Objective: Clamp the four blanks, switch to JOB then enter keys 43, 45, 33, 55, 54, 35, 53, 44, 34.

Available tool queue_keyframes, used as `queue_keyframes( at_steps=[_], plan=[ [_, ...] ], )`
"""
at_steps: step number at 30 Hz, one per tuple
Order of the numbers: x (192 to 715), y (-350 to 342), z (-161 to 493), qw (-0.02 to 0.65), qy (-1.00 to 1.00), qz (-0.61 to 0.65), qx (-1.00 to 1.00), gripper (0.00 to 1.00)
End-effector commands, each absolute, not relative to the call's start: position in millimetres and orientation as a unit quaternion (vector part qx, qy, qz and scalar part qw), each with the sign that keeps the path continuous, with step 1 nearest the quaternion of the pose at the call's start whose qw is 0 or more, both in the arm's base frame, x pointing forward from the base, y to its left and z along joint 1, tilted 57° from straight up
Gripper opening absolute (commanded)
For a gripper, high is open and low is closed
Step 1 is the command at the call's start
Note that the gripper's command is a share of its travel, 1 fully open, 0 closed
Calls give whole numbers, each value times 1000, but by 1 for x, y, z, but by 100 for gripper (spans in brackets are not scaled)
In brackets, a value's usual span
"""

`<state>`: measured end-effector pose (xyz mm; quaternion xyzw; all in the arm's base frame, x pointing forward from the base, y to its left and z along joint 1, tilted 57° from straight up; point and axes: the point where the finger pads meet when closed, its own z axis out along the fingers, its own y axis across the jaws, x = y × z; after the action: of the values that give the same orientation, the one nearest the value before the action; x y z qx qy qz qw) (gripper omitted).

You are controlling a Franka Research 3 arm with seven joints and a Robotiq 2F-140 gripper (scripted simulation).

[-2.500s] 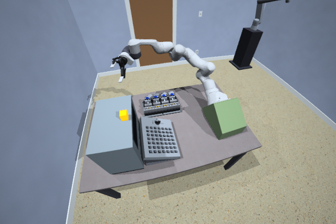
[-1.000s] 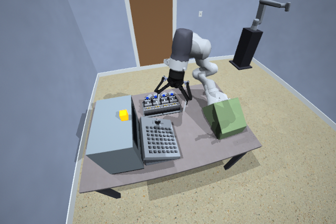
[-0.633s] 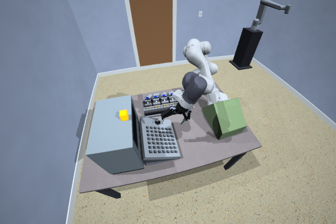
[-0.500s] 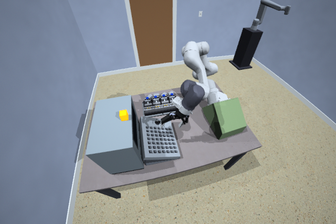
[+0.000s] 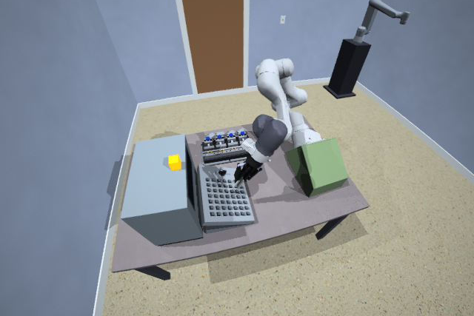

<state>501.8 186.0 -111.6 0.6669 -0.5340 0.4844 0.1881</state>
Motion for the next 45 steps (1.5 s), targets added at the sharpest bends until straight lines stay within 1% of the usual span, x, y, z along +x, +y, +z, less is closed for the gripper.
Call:
queue_keyframes(
  at_steps=[1, 21, 29, 45],
  plan=[
    [503, 188, -113, 179, -539, 485, 665, 0],
    [504, 187, -114, 179, -539, 485, 665, 0],
    [529, 145, -139, 179, -539, 485, 665, 0],
    [537, 130, -149, 179, -539, 485, 665, 0]
  ],
)
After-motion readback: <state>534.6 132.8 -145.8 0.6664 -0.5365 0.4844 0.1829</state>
